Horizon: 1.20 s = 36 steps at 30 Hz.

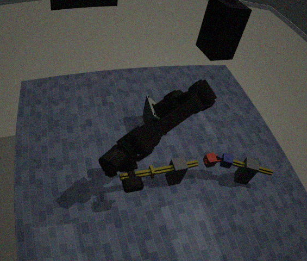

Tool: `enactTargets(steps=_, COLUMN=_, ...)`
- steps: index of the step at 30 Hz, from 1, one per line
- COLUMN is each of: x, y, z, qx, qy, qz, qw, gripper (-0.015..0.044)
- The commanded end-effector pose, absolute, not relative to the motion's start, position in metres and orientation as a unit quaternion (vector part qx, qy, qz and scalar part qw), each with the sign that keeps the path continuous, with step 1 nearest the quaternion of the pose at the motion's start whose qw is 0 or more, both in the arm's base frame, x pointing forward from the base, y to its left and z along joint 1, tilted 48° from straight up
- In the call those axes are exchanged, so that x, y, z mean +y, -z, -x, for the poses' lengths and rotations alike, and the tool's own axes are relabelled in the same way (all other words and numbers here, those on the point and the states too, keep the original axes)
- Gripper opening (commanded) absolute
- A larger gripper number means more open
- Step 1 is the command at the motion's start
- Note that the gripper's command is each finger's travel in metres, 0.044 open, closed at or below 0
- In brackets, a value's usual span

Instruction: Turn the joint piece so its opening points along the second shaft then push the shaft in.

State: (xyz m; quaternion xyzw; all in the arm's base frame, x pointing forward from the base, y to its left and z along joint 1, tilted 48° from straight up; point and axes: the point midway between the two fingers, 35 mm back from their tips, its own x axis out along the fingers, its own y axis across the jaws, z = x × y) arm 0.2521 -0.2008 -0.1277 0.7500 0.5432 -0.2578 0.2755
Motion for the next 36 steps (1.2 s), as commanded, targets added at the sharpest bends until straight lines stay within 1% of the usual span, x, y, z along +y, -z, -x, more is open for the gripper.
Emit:
enactTargets(steps=1, x=-0.193, y=0.1325, z=-0.253, qx=0.544, qy=0.258, qz=-0.752, qw=0.27, gripper=0.044)
enactTargets(steps=4, x=-0.1914, y=0.1338, z=-0.2536, qx=0.544, qy=0.258, qz=-0.752, qw=0.27, gripper=0.044)
enactTargets(steps=17, x=-0.1914, y=0.1338, z=-0.2536, qx=0.544, qy=0.258, qz=-0.752, qw=0.27, gripper=0.0102)
enactTargets(steps=30, x=-0.1914, y=0.1338, z=-0.2536, qx=0.544, qy=0.258, qz=-0.752, qw=0.27, gripper=0.0102)
enactTargets(steps=31, x=-0.1914, y=0.1338, z=-0.2536, qx=0.544, qy=0.258, qz=-0.752, qw=0.27, gripper=0.0076)
enactTargets(steps=32, x=-0.1914, y=0.1338, z=-0.2536, qx=0.544, qy=0.258, qz=-0.752, qw=0.27, gripper=0.0069)
enactTargets(steps=36, x=-0.1914, y=0.1338, z=-0.2536, qx=0.544, qy=0.258, qz=-0.752, qw=0.27, gripper=0.0067)
